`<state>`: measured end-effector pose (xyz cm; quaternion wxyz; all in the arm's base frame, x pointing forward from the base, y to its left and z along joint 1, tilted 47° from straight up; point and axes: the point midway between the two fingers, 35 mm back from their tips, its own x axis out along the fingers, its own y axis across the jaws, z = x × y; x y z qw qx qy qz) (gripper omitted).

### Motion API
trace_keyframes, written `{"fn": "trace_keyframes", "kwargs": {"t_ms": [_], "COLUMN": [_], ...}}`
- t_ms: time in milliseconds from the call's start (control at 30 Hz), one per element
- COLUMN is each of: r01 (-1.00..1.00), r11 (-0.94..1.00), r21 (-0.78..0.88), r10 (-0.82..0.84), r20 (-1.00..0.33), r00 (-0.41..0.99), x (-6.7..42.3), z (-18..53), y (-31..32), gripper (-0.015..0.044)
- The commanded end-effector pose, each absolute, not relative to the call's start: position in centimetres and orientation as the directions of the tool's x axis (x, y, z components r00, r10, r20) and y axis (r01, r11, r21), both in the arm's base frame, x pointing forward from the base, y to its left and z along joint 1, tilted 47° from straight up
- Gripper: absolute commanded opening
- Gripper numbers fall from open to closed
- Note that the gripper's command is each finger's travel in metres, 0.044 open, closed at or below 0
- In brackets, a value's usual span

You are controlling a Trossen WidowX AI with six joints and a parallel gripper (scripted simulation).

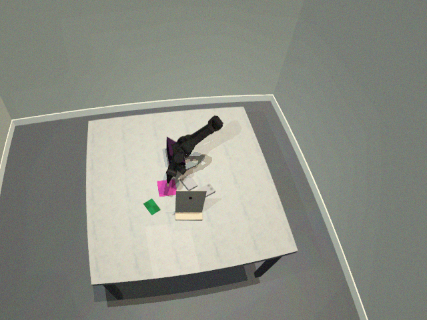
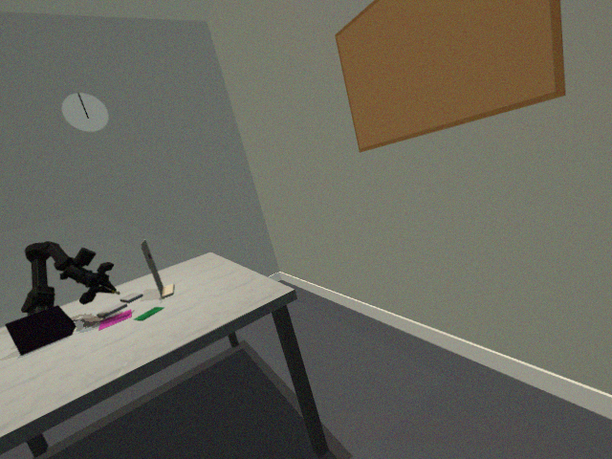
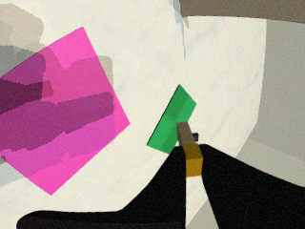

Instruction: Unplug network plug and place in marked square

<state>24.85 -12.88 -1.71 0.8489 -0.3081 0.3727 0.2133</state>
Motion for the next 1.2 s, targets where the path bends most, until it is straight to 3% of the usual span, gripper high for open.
{"fn": "trace_keyframes", "kwargs": {"t_ms": [0, 433, 1167], "r01": [-0.624, -0.676, -0.677], "r11": [0.714, 0.707, 0.707], "r21": [-0.319, -0.206, -0.204], "r10": [0.200, 0.371, 0.372], "r20": [-0.761, -0.706, -0.707], "r00": [0.617, 0.603, 0.602], "x": [24.2, 22.2, 22.6], "z": [-2.6, -4.5, -6.1], "y": [-12.4, -10.8, -9.5], "gripper": [0.0000, 0.0000, 0.0000]}}
